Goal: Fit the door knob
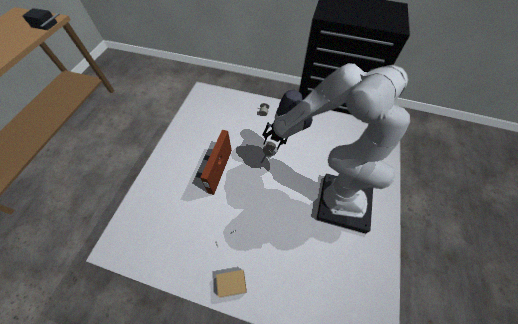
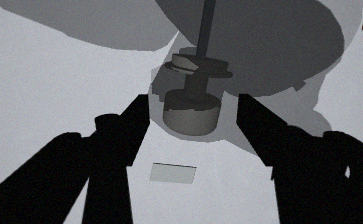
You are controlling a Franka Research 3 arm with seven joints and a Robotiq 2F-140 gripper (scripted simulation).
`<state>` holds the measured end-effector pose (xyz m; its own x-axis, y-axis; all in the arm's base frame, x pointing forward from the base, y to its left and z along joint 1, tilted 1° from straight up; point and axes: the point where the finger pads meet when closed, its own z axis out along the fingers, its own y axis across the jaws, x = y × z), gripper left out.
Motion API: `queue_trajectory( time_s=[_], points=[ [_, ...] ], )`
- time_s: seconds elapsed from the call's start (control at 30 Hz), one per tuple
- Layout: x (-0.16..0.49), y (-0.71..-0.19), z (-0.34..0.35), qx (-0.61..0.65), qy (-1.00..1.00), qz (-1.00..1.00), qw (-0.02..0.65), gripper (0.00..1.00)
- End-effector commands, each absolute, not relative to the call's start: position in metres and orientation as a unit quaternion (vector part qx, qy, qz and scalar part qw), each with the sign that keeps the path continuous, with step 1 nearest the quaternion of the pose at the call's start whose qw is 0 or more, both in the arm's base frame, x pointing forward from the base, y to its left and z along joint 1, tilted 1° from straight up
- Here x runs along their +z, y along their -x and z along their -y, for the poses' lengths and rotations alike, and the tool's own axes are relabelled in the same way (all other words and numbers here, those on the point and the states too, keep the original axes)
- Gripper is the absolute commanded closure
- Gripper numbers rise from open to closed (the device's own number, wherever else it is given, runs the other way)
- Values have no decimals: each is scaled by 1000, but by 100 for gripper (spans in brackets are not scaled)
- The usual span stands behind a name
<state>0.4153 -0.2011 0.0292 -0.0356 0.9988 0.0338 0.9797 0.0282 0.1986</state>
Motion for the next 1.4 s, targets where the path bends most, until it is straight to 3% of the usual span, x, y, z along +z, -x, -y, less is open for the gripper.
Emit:
queue_trajectory(
  time_s=[0.0, 1.37],
  points=[
    [24, -422, 206, 34, -746, -664, 31, 43],
    [0, -424, 206, 34, -746, -664, 31, 43]
  ],
)
